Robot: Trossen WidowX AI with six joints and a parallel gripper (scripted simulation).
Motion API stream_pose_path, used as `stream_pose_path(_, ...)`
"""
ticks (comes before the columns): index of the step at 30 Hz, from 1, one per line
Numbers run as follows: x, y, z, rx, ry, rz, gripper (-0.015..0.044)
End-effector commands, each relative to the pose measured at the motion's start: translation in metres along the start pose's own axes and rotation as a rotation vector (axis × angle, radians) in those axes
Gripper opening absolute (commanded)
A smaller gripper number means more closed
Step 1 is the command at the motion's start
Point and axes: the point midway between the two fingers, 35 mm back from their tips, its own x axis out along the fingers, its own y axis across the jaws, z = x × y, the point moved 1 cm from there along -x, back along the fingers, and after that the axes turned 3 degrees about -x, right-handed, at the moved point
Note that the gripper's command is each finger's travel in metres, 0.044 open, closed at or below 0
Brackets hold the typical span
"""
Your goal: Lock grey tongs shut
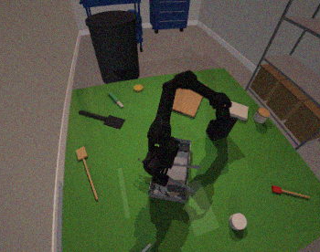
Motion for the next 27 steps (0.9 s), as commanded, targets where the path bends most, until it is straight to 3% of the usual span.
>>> stream_pose_path(1, 0.010, -0.003, -0.002, -0.008, 0.002, -0.011, 0.0440)
stream_pose_path(21, 0.036, -0.005, -0.003, -0.008, 0.000, -0.015, 0.0440)
stream_pose_path(23, 0.032, -0.003, -0.001, 0.000, 0.000, -0.007, 0.0387)
stream_pose_path(27, 0.032, -0.003, -0.001, 0.000, 0.000, -0.007, 0.0361)
